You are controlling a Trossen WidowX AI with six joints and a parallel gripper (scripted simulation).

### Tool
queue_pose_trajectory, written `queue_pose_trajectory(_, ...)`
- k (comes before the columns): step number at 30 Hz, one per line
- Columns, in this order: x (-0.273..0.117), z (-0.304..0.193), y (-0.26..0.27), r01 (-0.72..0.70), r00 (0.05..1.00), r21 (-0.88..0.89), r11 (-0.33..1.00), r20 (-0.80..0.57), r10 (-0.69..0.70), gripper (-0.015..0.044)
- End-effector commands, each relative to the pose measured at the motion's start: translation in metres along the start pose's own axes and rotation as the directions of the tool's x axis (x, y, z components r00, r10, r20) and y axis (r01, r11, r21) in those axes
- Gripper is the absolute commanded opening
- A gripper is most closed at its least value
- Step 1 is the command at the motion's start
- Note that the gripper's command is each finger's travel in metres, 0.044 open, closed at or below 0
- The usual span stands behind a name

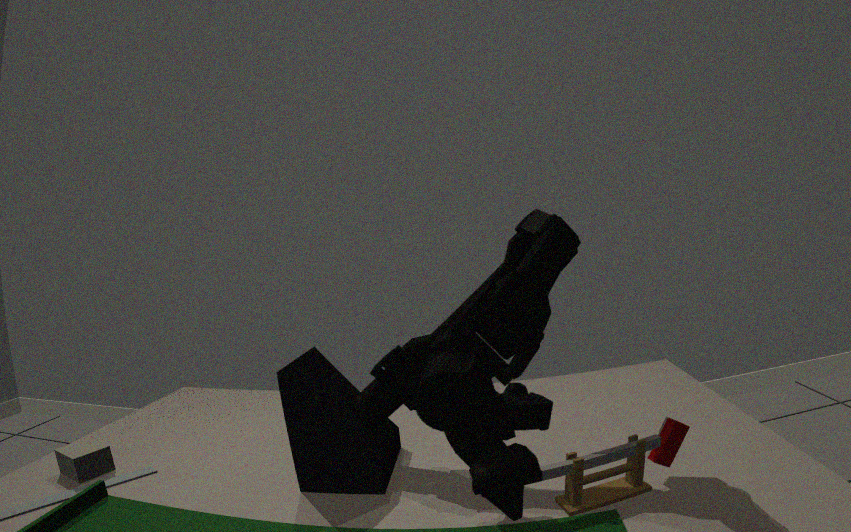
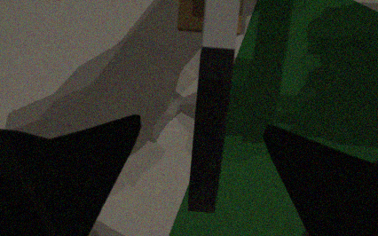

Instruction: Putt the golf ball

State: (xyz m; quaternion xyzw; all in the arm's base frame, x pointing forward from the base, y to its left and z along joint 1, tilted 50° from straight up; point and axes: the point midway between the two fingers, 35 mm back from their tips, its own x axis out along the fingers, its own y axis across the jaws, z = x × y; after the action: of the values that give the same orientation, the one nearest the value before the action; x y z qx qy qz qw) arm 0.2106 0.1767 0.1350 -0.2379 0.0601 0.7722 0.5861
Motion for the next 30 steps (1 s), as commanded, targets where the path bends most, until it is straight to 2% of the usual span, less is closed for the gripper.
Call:
queue_pose_trajectory(1,0.0,0.0,0.0,0.0,1.0,0.0,1.0,0.0,0.0,0.0414)
queue_pose_trajectory(16,0.0,0.0,0.0,0.0,1.0,0.0,1.0,0.0,0.0,0.002)
queue_pose_trajectory(19,0.0,0.0,0.0,0.0,1.0,0.0,1.0,0.0,0.0,0.0)
queue_pose_trajectory(24,-0.003,0.0,0.0,0.004,1.0,0.004,1.0,-0.003,-0.004,0.0)
queue_pose_trajectory(30,-0.028,0.004,-0.003,0.036,0.999,0.041,0.999,-0.029,-0.035,0.0)
